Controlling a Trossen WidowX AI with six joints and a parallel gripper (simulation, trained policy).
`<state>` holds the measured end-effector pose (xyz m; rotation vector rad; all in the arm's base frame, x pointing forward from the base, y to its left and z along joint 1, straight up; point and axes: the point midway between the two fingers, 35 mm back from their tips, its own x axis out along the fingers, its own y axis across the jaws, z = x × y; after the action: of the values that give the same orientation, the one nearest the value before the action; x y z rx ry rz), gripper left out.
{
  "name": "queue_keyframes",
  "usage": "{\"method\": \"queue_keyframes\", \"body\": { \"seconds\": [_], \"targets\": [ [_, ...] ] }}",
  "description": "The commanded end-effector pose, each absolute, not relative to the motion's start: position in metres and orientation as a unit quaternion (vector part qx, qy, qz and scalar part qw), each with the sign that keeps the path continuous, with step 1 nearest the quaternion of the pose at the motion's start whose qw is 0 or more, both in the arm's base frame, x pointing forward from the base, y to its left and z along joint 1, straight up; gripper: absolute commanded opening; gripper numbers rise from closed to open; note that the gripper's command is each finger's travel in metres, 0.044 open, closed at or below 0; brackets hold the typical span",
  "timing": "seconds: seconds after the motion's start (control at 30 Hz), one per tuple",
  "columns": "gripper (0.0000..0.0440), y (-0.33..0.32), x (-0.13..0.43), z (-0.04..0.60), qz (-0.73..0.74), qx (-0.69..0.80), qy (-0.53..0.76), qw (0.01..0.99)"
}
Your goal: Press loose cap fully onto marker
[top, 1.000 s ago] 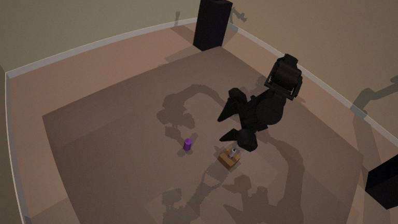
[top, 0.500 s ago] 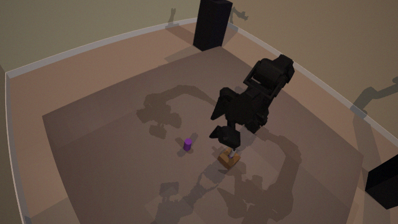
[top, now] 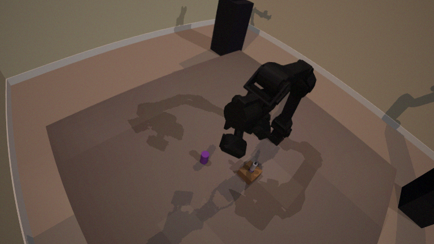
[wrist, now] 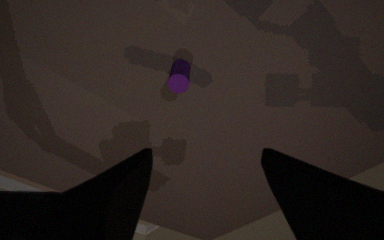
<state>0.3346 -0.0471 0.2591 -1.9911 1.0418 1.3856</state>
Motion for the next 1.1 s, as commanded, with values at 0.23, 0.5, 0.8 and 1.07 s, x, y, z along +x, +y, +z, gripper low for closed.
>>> {"method": "queue_keyframes", "body": {
  "seconds": [0.23,0.5,0.8,1.07],
  "targets": [
    [0.0318,-0.066,0.337,0.244,0.527,-0.690,0.403,0.289],
    [0.0317,-0.079,0.340,0.233,0.536,-0.665,0.414,0.316],
    [0.0315,-0.091,0.344,0.219,0.545,-0.638,0.424,0.342],
    [0.0312,-0.101,0.347,0.206,0.554,-0.614,0.430,0.362]
  ]
}}
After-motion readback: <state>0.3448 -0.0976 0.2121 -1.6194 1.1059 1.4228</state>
